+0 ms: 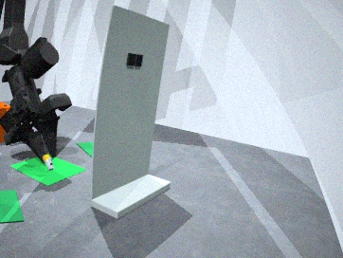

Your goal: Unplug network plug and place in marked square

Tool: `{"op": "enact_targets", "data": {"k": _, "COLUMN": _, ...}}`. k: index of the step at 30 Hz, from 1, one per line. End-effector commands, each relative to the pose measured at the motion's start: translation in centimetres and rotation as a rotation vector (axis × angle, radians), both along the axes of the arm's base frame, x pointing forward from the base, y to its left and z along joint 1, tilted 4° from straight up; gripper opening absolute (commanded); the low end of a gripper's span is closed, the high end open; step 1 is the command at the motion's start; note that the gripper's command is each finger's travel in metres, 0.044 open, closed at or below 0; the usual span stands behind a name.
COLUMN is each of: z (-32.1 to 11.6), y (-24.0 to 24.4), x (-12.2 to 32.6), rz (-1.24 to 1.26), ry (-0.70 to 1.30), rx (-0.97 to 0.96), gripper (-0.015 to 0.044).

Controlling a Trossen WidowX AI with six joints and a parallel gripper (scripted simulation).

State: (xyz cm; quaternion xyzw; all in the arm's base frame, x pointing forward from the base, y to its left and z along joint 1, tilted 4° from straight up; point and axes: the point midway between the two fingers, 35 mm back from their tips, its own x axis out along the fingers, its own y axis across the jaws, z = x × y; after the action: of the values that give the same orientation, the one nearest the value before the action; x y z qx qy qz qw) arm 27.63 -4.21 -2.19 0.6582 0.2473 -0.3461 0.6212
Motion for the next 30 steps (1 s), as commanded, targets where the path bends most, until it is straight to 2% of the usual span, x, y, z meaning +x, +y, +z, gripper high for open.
{"op": "enact_targets", "data": {"k": 1, "z": 0.1, "y": 0.0, "x": -0.1, "rz": 0.0, "ry": 0.001, "rx": 0.0, "gripper": 0.0156}}
{"op": "enact_targets", "data": {"k": 30, "z": 1.5, "y": 0.1, "x": -1.1, "rz": -0.003, "ry": 0.001, "rx": 0.0, "gripper": 0.0156}}
